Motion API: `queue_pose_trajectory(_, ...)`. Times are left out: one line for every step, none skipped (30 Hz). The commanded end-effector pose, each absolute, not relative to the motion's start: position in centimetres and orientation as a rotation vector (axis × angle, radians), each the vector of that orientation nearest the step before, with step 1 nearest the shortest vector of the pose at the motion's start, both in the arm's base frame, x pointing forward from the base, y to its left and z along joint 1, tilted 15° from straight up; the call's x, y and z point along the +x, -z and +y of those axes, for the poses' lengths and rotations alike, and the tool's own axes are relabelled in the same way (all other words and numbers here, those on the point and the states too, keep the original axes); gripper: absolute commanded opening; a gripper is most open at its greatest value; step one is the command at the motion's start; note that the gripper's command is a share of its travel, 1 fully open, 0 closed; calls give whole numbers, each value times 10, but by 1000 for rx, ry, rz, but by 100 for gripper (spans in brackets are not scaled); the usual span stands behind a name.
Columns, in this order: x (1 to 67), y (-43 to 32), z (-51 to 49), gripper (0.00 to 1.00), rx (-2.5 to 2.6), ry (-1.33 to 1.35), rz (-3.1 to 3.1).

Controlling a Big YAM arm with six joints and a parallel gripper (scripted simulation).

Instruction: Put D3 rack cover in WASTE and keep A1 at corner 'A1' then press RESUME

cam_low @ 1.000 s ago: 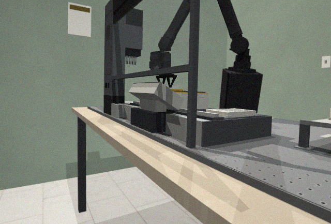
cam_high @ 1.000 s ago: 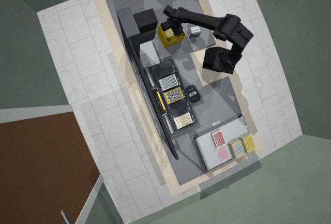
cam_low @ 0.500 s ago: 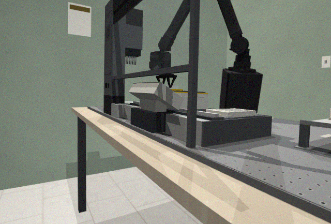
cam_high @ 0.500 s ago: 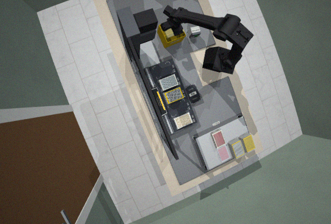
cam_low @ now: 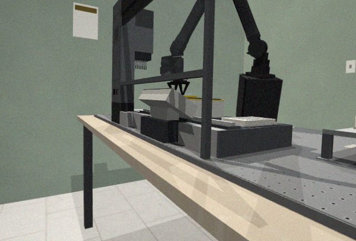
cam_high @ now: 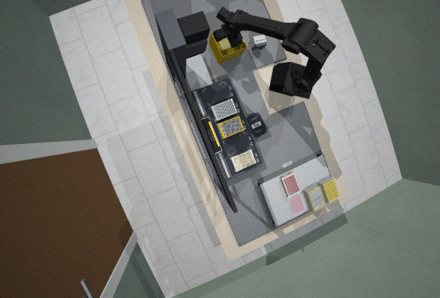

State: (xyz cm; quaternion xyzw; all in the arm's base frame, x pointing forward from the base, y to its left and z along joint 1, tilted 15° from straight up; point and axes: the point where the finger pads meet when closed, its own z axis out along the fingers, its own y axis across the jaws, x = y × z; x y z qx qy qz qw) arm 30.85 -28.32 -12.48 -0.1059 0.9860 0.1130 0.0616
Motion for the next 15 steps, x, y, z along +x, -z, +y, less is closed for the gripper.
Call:
queue_pose_trajectory(330, 126, -298, 0, -310, -290, 2959)
queue_pose_trajectory(330, 126, -298, 0, -310, -290, 2959)
queue_pose_trajectory(330, 127, -298, 0, -310, -290, 2959)
queue_pose_trajectory(330, 127, -298, 0, -310, -290, 2959)
queue_pose_trajectory(330, 127, -298, 0, -310, -290, 2959)
queue_pose_trajectory(330, 128, -298, 0, -310, -290, 2959)
queue_pose_trajectory(330, 128, -298, 0, -310, -290, 2959)
queue_pose_trajectory(330, 128, -298, 0, -309, -290, 2959)
queue_pose_trajectory(330, 129, -298, 0, -309, -290, 2959)
queue_pose_trajectory(330, 129, -298, 0, -309, -290, 2959)
queue_pose_trajectory(329, 130, -297, 0, -309, -292, 2960)
queue_pose_trajectory(329, 130, -295, 0, -310, -295, 2961)
queue_pose_trajectory(328, 131, -294, 0, -310, -298, 2962)
queue_pose_trajectory(327, 132, -293, 0, -310, -301, 2963)
queue_pose_trajectory(326, 133, -292, 0, -309, -304, 2964)
